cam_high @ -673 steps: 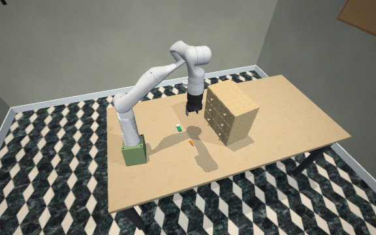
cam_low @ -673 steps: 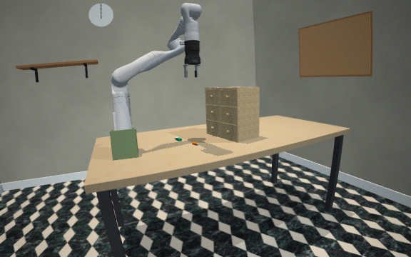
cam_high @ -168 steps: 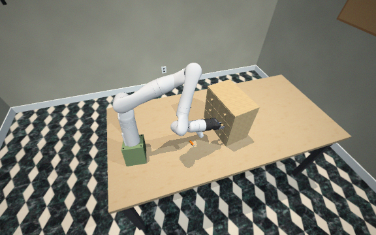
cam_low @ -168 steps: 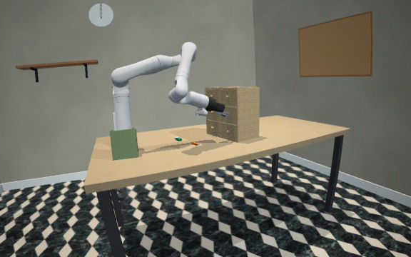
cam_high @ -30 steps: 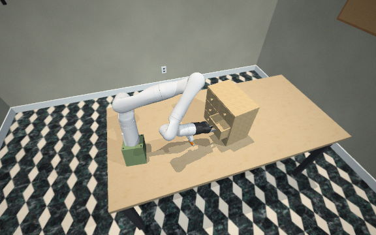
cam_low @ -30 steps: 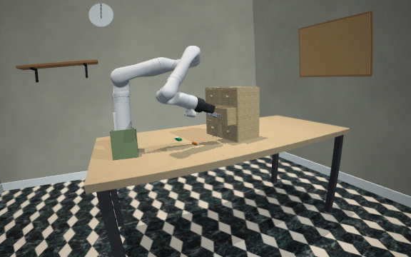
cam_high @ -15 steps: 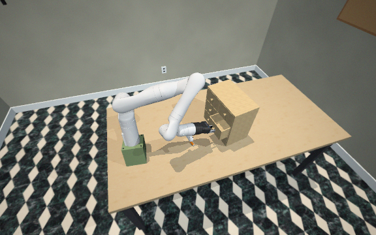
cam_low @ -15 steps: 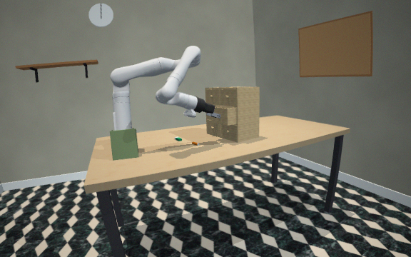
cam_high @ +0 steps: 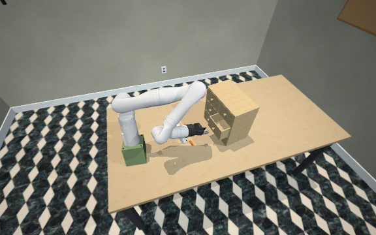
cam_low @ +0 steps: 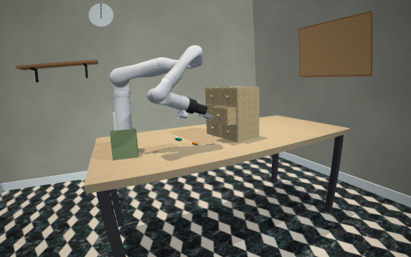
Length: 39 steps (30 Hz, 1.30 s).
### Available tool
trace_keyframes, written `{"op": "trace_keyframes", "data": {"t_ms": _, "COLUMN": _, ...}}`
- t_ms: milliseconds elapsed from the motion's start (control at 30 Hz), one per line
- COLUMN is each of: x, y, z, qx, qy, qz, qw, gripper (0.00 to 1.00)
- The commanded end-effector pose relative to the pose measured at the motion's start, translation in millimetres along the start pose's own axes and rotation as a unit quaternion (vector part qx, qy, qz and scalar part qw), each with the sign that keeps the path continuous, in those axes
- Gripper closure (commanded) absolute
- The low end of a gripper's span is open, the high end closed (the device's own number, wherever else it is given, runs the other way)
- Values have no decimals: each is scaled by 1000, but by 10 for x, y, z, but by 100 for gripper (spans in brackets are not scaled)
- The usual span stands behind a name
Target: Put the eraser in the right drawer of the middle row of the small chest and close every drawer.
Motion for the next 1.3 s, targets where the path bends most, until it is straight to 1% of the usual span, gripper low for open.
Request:
{"op": "trace_keyframes", "data": {"t_ms": 0, "x": 46, "y": -6, "z": -82, "qx": -3, "qy": -10, "qz": -1, "qw": 1000, "gripper": 33}}
{"op": "trace_keyframes", "data": {"t_ms": 100, "x": 56, "y": -6, "z": -82, "qx": -3, "qy": -10, "qz": -1, "qw": 1000, "gripper": 33}}
{"op": "trace_keyframes", "data": {"t_ms": 200, "x": 106, "y": -4, "z": -81, "qx": -3, "qy": -10, "qz": -1, "qw": 1000, "gripper": 33}}
{"op": "trace_keyframes", "data": {"t_ms": 467, "x": 395, "y": 4, "z": -77, "qx": -3, "qy": -10, "qz": -1, "qw": 1000, "gripper": 33}}
{"op": "trace_keyframes", "data": {"t_ms": 533, "x": 395, "y": 4, "z": -77, "qx": -3, "qy": -10, "qz": -1, "qw": 1000, "gripper": 33}}
{"op": "trace_keyframes", "data": {"t_ms": 733, "x": 557, "y": 9, "z": -74, "qx": -3, "qy": -10, "qz": -1, "qw": 1000, "gripper": 33}}
{"op": "trace_keyframes", "data": {"t_ms": 867, "x": 584, "y": 10, "z": -73, "qx": -3, "qy": -10, "qz": -1, "qw": 1000, "gripper": 33}}
{"op": "trace_keyframes", "data": {"t_ms": 1267, "x": 586, "y": 11, "z": -73, "qx": -3, "qy": -9, "qz": -1, "qw": 1000, "gripper": 33}}
Point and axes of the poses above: the point where the finger pads meet when closed, its own x axis back along the fingers, its own z axis across the jaws, y = z × x, the point moved 1 cm from there along x, back along the fingers, and after that the axes turned 4 degrees about x, right-handed, at the moved point
